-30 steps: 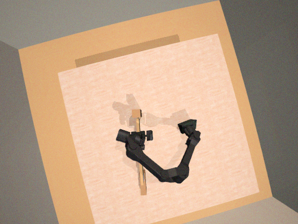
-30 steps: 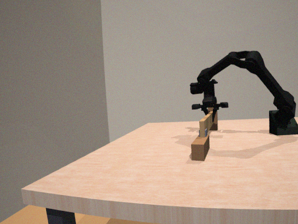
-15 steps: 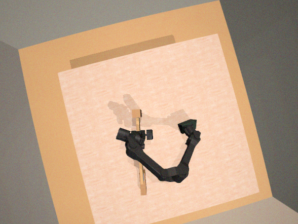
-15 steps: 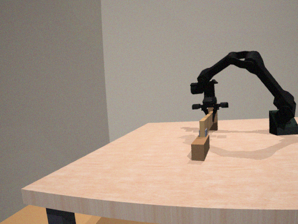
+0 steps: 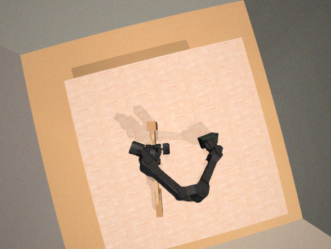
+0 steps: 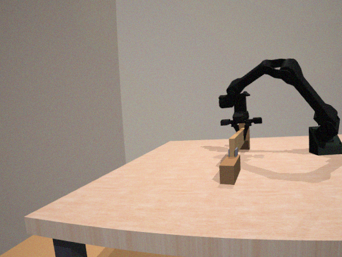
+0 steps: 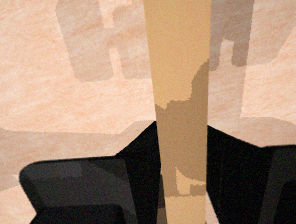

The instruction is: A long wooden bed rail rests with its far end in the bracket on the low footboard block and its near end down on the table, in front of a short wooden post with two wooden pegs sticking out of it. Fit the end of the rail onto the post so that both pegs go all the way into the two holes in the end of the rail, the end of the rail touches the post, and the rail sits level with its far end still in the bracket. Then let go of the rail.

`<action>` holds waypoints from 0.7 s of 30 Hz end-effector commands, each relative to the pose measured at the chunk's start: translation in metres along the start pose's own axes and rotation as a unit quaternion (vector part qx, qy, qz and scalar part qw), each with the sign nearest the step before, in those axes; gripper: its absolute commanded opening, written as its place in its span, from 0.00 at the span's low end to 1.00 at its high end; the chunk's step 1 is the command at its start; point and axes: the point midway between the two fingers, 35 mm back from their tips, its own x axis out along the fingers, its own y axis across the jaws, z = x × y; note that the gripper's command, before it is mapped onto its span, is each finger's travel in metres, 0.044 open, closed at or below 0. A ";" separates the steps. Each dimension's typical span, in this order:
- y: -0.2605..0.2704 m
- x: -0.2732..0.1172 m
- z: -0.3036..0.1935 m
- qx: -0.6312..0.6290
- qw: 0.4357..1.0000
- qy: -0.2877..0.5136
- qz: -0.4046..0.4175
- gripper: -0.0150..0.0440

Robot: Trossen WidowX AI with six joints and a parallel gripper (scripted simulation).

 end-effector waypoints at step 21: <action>0.000 0.000 0.000 0.000 1.000 0.000 0.000 1.00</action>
